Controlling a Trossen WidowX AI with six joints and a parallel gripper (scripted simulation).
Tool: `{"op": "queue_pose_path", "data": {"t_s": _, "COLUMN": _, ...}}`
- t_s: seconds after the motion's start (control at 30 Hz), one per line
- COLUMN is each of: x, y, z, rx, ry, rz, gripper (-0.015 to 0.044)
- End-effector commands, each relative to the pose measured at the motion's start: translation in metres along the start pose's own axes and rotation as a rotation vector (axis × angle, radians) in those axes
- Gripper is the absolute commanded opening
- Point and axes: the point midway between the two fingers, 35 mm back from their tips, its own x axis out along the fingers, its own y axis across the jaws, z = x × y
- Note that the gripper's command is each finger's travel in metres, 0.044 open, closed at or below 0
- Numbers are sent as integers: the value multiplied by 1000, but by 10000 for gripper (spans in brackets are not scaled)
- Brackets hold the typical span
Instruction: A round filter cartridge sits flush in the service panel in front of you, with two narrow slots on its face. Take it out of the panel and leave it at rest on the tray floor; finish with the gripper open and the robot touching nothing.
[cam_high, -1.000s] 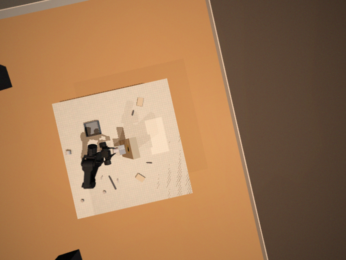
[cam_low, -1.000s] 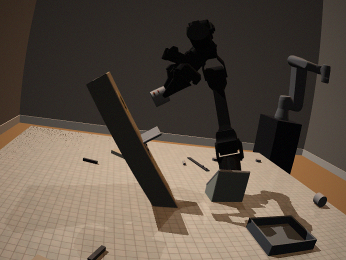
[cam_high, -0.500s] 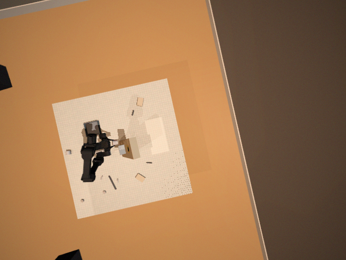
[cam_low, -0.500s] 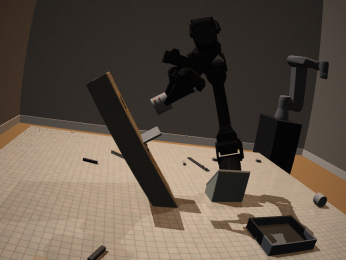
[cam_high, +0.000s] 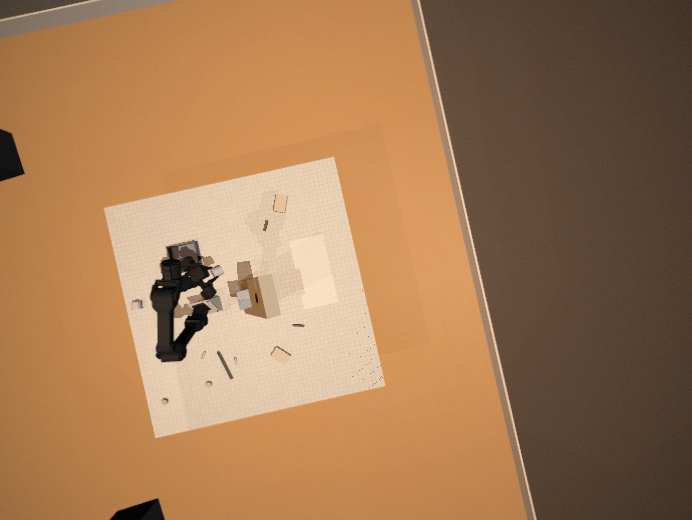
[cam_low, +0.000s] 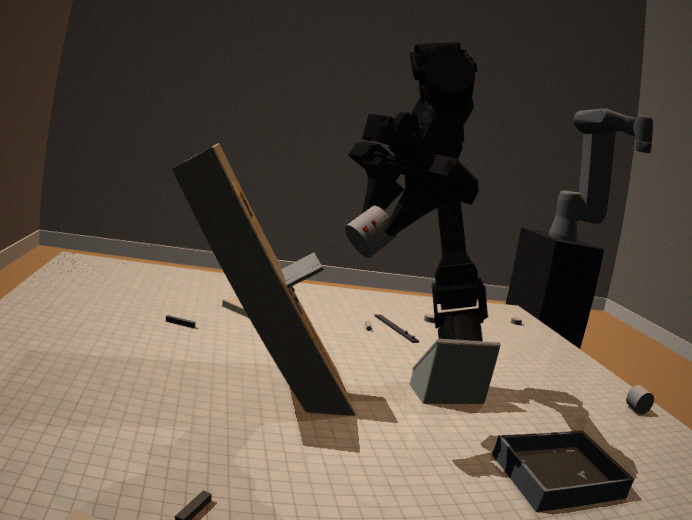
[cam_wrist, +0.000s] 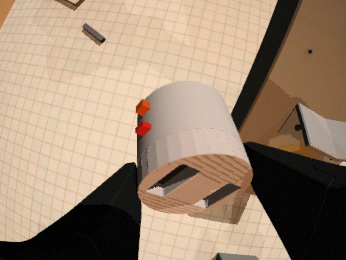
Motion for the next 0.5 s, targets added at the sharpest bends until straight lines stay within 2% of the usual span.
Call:
{"op": "queue_pose_path", "data": {"t_s": 0.0, "x": -2, "y": 37, "z": -12, "rx": -181, "ry": 3, "rz": 102, "gripper": 0}}
{"op": "queue_pose_path", "data": {"t_s": 0.33, "x": -11, "y": 113, "z": -42, "rx": -574, "ry": -41, "rz": 321, "gripper": 0}}
{"op": "queue_pose_path", "data": {"t_s": 0.47, "x": -13, "y": 123, "z": -47, "rx": -633, "ry": -53, "rz": 352, "gripper": 0}}
